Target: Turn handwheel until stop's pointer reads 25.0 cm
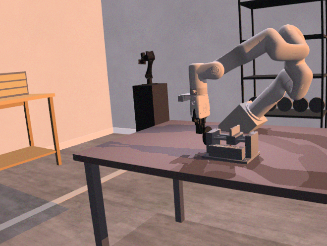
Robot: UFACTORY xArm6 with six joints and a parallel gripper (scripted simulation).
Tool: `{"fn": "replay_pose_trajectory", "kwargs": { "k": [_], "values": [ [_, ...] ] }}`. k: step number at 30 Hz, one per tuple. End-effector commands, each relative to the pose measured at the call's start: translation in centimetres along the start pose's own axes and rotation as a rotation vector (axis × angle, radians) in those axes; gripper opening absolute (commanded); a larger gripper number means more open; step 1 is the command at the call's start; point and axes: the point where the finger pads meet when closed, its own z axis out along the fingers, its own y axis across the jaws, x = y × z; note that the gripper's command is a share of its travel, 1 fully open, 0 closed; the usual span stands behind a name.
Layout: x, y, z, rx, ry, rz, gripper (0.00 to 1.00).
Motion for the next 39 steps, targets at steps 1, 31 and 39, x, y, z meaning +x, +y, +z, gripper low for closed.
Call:
{"fn": "replay_pose_trajectory", "kwargs": {
  "k": [1,31,39],
  "values": [
    [0.02,0.0,-0.11,0.003,0.002,-0.001,0.06],
    [0.02,0.43,0.11,0.003,0.002,-0.001,0.06],
    [0.02,0.51,0.16,0.003,0.002,-0.001,0.06]
  ]
}}
